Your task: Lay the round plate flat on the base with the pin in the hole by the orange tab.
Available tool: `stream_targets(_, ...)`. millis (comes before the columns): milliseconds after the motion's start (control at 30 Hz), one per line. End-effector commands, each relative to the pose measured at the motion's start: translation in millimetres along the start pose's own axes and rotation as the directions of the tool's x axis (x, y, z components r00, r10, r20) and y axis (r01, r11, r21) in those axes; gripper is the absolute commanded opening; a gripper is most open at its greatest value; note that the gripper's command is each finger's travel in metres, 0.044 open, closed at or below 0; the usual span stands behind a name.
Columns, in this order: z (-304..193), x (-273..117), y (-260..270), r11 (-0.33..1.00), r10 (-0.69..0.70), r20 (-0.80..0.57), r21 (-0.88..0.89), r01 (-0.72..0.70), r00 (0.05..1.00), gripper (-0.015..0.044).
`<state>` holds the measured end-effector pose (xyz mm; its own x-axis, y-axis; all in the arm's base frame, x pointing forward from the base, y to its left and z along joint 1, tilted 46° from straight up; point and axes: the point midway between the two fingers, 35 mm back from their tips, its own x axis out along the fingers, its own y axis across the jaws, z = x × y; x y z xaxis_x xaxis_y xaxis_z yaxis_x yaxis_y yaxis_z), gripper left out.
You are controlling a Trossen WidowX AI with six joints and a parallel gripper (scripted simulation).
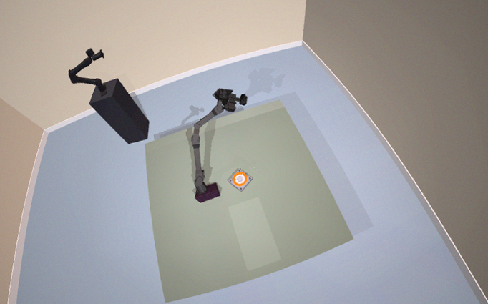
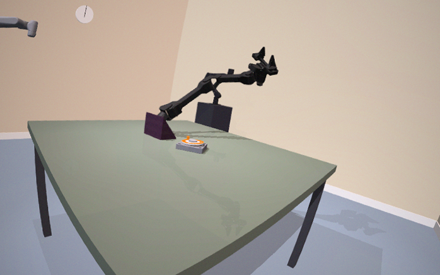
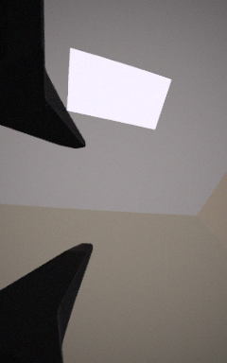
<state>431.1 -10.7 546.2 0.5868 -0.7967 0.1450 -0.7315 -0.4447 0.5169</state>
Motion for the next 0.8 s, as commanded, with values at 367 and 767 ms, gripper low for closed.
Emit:
stream_targets(367,120,39,-144,0.168,-0.455,0.093,-0.968,0.188,0.885,0.0085)
stream_targets(767,324,-9,-208,-0.658,-0.743,0.550,-0.707,-0.261,0.382,0.0000)
